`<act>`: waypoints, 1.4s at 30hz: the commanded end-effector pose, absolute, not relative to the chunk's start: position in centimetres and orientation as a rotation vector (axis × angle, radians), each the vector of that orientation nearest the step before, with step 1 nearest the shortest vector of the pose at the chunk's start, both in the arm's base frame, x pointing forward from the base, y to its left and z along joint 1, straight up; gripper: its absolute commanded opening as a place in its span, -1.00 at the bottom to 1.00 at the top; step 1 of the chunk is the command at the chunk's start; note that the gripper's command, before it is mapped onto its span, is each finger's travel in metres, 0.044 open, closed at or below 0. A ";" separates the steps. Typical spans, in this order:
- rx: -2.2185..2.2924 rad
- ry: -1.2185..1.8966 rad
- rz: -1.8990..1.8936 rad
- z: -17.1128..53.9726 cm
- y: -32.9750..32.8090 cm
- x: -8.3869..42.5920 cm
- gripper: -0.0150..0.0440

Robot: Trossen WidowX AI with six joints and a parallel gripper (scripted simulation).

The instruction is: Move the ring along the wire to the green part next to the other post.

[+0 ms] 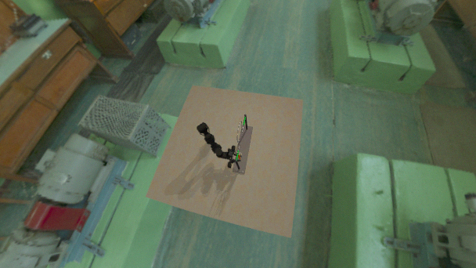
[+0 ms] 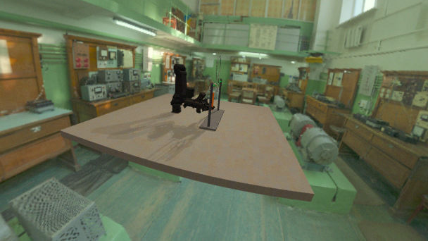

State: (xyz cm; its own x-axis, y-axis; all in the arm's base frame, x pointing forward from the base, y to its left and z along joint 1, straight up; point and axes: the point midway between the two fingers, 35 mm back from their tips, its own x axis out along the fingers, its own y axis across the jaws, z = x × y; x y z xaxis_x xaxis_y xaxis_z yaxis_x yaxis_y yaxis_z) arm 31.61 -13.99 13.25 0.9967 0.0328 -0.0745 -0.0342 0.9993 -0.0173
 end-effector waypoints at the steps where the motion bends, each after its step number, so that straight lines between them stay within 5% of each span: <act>1: -0.016 0.071 0.030 13.2 -14.0 32.6 0.05; 37: -0.016 0.069 0.030 13.1 -13.9 33.4 0.05; 42: -0.017 0.072 0.035 13.0 -13.7 33.4 -0.39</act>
State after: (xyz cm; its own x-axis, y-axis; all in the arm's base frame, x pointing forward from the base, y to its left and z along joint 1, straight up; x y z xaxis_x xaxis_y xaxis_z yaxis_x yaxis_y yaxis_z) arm 33.36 -13.74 13.02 0.9968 0.0347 -0.0721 -0.0359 0.9992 -0.0160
